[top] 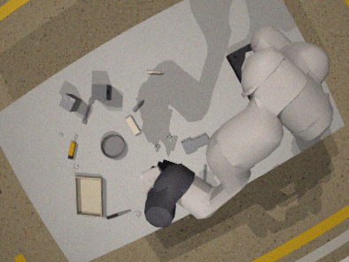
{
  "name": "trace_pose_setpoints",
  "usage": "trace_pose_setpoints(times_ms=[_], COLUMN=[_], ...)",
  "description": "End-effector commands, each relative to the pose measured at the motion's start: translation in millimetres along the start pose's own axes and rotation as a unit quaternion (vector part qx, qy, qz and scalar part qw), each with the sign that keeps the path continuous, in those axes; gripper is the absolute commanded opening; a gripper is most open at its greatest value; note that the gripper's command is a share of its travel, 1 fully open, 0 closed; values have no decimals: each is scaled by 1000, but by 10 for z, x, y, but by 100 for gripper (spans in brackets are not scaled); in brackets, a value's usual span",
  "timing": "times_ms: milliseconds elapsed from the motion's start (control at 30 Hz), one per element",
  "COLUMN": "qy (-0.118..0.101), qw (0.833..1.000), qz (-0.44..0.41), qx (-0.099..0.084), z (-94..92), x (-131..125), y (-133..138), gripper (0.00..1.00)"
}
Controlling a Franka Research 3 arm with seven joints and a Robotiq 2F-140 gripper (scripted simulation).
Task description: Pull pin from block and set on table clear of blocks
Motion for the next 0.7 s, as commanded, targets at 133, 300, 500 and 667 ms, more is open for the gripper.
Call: trace_pose_setpoints(times_ms=[133, 300, 500, 667], qy=[14, 20, 30, 37], qw=[1000, 1000, 1000, 999], qz=[1, 0, -1, -1], qx=[-1, -2, -2, -2], z=[94, 143, 213, 266], x=[48, 70, 104, 133], y=[29, 45, 65, 78], gripper=[33, 33, 33, 33])
Point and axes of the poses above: the point where the finger pads meet when closed, its own z axis out along the fingers, its own y axis across the jaws, x = y × z, the point moved 1 cm from there along -z, back along the fingers, and after that the axes turned 1 degree about -z, right-handed, at the moved point
